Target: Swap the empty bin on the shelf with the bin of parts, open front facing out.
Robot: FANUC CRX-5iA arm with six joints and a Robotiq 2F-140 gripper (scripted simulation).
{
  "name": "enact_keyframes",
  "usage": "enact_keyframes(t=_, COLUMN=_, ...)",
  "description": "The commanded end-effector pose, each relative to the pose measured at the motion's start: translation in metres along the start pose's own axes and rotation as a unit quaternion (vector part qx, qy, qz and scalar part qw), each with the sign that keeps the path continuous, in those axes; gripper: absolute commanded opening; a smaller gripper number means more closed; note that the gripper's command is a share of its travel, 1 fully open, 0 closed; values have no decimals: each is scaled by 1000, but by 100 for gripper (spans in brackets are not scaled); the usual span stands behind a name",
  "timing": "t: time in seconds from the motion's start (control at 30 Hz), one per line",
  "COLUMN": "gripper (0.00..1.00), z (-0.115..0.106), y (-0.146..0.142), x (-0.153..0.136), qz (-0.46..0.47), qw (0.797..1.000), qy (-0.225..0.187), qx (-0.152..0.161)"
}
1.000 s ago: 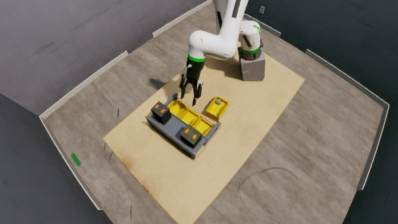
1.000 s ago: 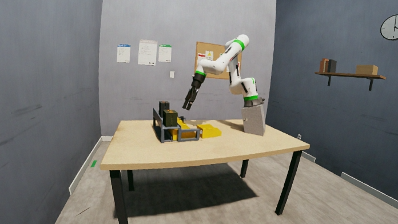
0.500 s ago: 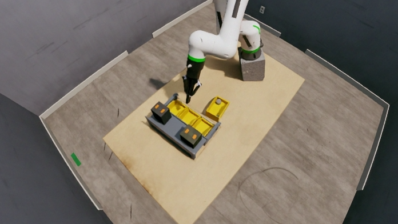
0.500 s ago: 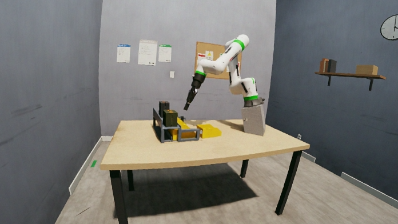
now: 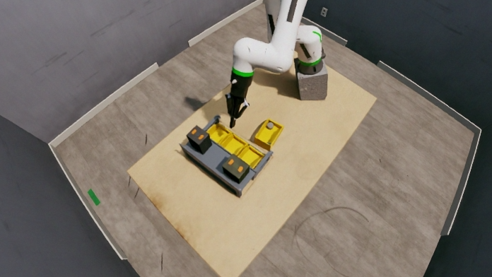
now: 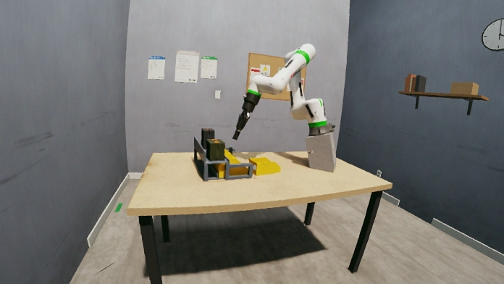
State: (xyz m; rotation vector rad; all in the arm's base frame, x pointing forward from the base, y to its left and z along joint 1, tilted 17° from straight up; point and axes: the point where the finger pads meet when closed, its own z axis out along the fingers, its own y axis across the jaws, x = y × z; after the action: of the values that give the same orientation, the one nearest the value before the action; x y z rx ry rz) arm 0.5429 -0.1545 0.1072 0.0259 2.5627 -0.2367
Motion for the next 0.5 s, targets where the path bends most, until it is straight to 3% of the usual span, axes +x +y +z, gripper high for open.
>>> enact_keyframes(t=0.0, gripper=10, z=0, y=0, x=-1, qz=0, qw=1000, qy=3, qx=1)
enact_keyframes(t=0.3, gripper=10, z=0, y=0, x=-1, qz=0, qw=999, qy=39, qx=7)
enact_keyframes(t=0.47, gripper=10, z=0, y=1, x=0, qz=0, qw=996, qy=87, qx=15)
